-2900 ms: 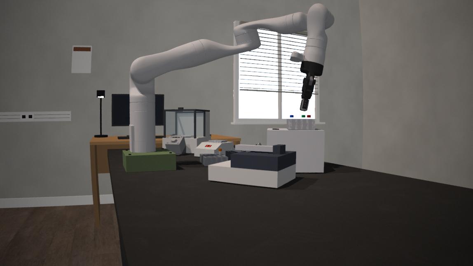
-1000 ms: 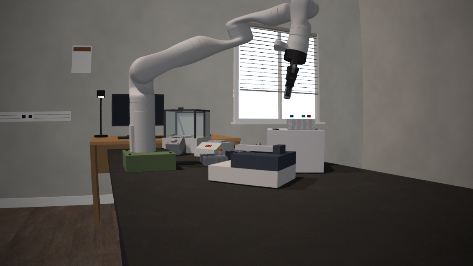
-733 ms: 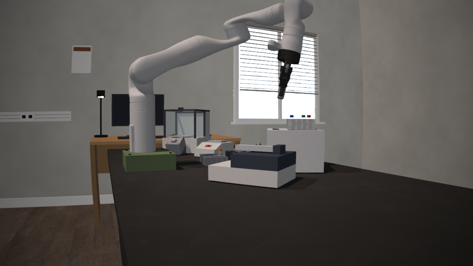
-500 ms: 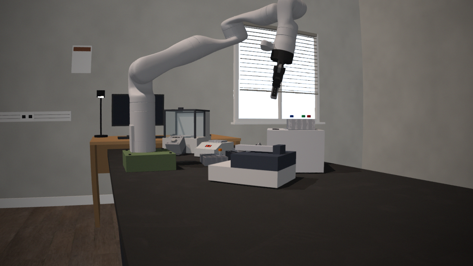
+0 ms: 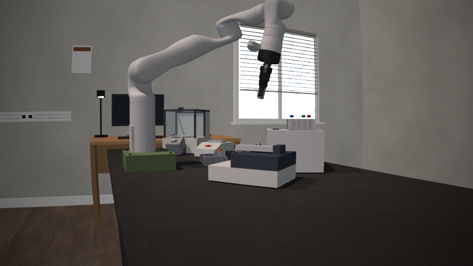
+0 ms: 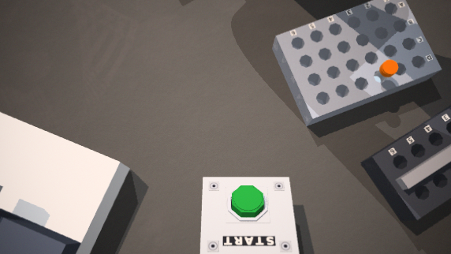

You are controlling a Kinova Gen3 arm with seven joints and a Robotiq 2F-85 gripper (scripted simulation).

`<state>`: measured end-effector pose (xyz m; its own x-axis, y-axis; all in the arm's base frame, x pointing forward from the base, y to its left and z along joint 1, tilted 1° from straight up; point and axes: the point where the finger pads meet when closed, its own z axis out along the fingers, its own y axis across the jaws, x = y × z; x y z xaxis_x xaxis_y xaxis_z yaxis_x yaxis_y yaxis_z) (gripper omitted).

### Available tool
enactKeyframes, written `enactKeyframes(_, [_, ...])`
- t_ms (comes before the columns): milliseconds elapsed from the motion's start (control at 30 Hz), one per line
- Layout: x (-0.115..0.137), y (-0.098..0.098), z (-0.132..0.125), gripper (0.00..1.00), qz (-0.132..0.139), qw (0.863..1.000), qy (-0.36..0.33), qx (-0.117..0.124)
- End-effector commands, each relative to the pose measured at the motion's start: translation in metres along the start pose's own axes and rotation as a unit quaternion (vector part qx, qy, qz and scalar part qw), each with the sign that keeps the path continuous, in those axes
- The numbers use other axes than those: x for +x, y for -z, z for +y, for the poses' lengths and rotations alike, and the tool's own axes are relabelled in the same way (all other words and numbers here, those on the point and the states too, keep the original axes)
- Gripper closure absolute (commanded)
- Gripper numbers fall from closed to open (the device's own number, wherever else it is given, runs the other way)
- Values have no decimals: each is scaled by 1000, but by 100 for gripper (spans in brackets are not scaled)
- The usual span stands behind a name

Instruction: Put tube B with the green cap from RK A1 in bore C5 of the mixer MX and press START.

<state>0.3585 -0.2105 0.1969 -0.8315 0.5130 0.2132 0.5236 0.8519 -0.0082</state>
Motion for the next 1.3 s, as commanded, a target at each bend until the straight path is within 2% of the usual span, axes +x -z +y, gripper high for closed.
enactKeyframes(0, [11, -2, 0, 58, -1, 1000, 0, 0])
enactKeyframes(1267, [118, -25, 6, 58, -1, 1000, 0, 0])
